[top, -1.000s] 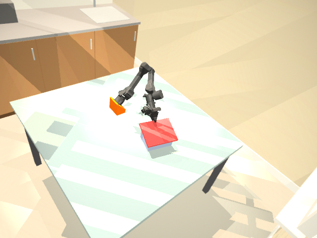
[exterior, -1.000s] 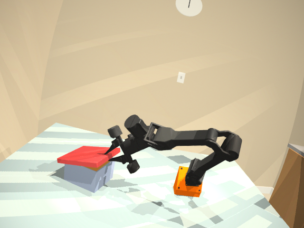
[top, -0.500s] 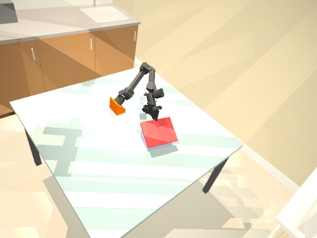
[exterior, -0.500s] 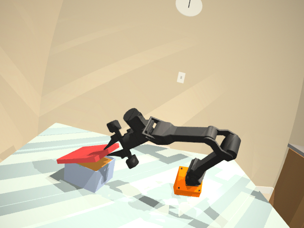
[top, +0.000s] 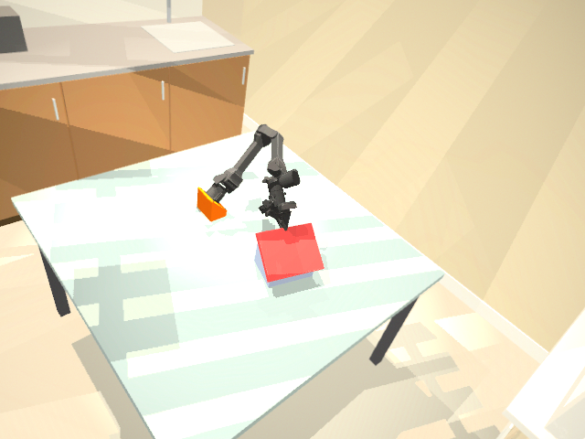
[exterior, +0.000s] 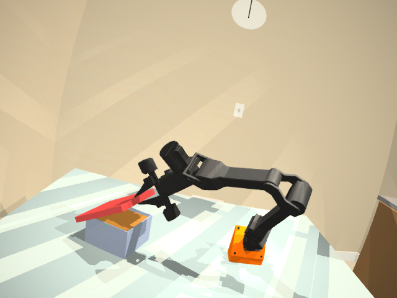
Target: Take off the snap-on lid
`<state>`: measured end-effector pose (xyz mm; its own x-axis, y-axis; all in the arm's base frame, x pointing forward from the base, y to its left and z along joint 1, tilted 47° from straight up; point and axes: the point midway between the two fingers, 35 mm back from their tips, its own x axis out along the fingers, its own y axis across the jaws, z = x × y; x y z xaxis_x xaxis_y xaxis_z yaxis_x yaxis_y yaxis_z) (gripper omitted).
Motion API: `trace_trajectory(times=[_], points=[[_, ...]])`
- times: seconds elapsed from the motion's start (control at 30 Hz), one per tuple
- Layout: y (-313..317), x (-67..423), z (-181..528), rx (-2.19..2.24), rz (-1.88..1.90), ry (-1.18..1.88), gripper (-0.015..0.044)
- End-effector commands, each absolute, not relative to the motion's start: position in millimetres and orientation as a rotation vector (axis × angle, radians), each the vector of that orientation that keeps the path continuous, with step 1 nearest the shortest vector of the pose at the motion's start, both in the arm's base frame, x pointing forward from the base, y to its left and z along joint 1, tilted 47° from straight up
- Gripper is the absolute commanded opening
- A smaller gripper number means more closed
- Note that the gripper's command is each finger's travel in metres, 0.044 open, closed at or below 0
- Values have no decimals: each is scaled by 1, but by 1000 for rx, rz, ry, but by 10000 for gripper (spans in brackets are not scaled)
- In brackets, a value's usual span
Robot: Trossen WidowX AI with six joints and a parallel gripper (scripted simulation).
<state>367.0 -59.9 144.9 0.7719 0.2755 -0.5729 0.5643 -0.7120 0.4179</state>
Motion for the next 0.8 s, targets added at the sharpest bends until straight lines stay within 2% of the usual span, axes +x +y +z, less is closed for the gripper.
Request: trace_trajectory(times=[0.0, 0.77], points=[[-66, 371, 149, 2372, -639, 619, 0], [-92, 384, 167, 2371, -640, 619, 0]])
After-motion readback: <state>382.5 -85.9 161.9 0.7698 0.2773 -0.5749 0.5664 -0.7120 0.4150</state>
